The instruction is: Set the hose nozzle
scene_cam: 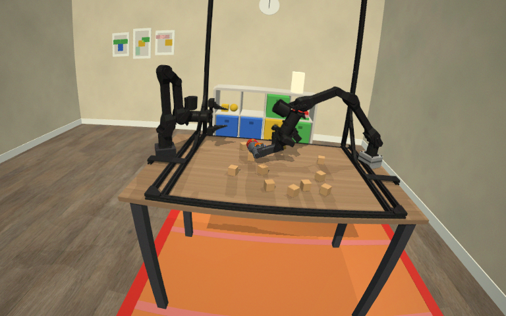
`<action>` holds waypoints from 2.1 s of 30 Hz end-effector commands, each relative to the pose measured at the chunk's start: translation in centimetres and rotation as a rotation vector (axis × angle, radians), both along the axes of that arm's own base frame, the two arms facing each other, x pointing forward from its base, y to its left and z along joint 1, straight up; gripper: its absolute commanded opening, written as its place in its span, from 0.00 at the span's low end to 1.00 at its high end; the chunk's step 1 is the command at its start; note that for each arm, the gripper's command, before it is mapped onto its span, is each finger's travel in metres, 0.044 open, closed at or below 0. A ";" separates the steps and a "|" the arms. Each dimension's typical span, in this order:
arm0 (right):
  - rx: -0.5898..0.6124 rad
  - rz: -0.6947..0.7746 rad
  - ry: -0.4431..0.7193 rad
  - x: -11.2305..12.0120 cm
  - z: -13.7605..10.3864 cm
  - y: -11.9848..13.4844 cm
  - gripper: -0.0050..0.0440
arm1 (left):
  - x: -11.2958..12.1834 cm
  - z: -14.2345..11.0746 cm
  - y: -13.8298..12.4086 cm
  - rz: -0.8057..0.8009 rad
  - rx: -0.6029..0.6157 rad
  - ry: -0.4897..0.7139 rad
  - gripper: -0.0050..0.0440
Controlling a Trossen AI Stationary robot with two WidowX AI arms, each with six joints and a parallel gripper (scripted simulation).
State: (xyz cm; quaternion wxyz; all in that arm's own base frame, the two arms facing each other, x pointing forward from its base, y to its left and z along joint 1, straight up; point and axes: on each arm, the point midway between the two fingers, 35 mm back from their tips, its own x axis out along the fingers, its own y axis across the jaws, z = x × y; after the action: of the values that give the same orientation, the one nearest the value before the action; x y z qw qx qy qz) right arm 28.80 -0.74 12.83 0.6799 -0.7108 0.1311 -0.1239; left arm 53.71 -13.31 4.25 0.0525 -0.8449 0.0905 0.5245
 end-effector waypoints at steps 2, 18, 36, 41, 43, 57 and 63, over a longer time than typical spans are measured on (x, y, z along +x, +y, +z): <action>-0.001 -0.002 -0.002 0.0 0.1 0.0 0.92 | -0.7 1.8 0.4 -0.004 0.009 0.040 0.10; -0.001 -0.002 -0.002 0.0 0.1 0.0 0.92 | -4.6 3.6 1.7 -0.010 0.056 0.232 0.10; -0.001 -0.002 -0.002 0.0 0.1 0.0 0.92 | -9.4 6.6 3.2 -0.016 0.102 0.443 0.10; -0.001 -0.002 -0.002 0.0 0.1 0.0 0.92 | -9.5 6.7 3.2 -0.016 0.104 0.449 0.10; -0.001 -0.002 -0.002 0.0 0.1 0.0 0.92 | -9.5 6.7 3.2 -0.016 0.104 0.449 0.10; -0.001 -0.002 -0.002 0.0 0.1 0.0 0.92 | -9.5 3.5 3.2 -0.016 0.104 0.449 0.10; -0.001 -0.002 -0.002 0.0 0.1 0.0 0.92 | -9.5 2.6 3.2 -0.016 0.104 0.449 0.10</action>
State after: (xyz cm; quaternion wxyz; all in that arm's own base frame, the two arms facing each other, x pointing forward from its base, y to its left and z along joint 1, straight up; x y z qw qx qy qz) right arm 28.82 -0.76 12.82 0.6797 -0.7108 0.1316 -0.1241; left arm 44.07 -9.95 6.84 0.0792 -0.6961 0.0757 0.7095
